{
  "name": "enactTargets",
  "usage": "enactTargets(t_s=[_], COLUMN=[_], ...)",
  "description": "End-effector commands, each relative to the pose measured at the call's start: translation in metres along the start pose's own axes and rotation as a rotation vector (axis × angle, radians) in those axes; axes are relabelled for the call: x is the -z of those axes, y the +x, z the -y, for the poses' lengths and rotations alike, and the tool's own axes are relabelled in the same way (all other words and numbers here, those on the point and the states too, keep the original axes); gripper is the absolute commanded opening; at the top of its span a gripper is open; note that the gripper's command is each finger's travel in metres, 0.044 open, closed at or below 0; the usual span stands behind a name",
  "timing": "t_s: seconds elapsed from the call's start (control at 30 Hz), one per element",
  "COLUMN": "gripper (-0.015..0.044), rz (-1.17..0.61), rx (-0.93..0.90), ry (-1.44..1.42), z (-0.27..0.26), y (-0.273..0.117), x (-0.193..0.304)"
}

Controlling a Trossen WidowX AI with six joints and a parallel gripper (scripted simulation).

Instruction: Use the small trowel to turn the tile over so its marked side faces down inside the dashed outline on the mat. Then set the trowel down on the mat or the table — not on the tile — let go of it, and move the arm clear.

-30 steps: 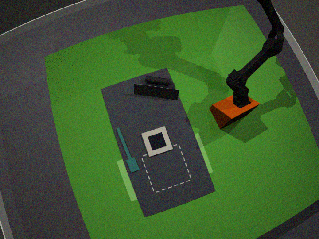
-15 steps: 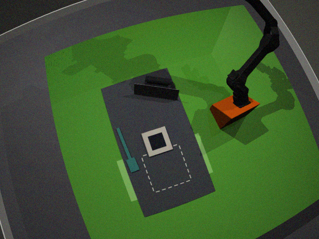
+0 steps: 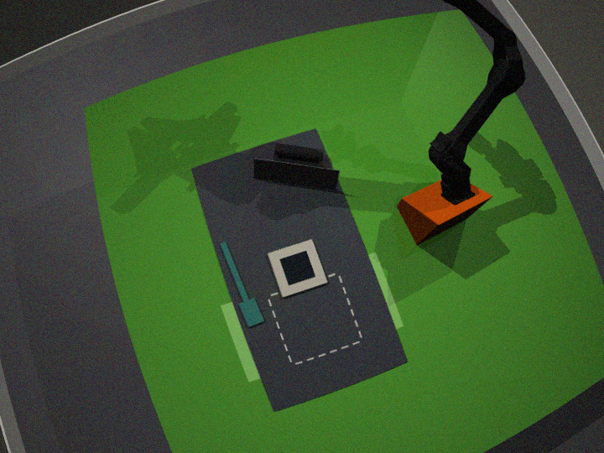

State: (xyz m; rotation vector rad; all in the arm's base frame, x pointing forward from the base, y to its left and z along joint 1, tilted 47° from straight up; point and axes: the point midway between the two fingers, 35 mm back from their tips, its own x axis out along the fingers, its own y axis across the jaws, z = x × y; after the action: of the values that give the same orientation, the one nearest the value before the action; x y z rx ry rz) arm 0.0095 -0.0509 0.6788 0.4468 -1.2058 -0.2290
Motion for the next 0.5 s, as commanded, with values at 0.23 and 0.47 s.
enactTargets(t_s=[0.23,0.47], gripper=[0.01,0.01], rz=[-0.26,-0.422], rx=[0.196,0.312], ry=[-0.179,-0.294], z=[0.06,0.1], y=[0.005,-0.007], x=[0.101,0.156])
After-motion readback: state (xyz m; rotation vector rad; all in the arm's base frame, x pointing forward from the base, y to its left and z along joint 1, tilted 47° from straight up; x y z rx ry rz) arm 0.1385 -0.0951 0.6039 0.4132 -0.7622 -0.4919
